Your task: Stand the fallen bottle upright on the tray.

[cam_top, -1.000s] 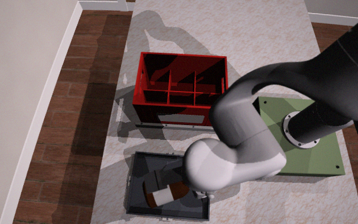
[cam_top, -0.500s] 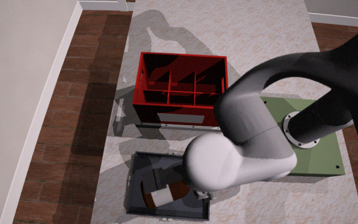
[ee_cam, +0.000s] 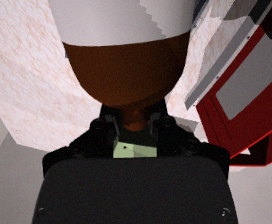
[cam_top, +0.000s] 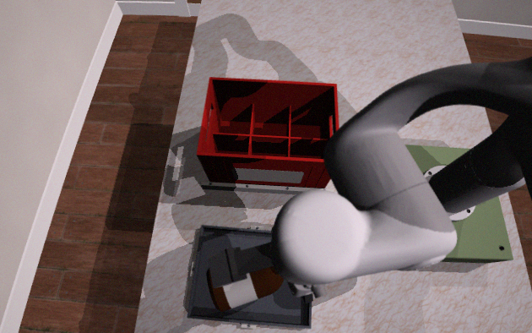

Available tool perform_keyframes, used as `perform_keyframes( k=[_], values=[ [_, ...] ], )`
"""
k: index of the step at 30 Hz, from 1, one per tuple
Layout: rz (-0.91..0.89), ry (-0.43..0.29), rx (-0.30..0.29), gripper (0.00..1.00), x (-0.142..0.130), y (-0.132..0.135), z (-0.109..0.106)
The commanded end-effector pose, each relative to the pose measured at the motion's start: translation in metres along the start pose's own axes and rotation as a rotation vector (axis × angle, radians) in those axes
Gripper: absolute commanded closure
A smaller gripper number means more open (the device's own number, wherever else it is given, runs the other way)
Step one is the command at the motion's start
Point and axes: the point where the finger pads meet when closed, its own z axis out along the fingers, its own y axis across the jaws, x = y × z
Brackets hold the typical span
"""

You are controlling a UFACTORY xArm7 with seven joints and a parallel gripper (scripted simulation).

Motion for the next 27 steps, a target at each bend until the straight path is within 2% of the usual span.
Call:
perform_keyframes(
  k=[1,27],
  values=[
    [0.000,0.004,0.000,1.00,0.001,0.000,-0.004],
    [0.000,0.004,0.000,1.00,0.001,0.000,-0.029]
  ],
)
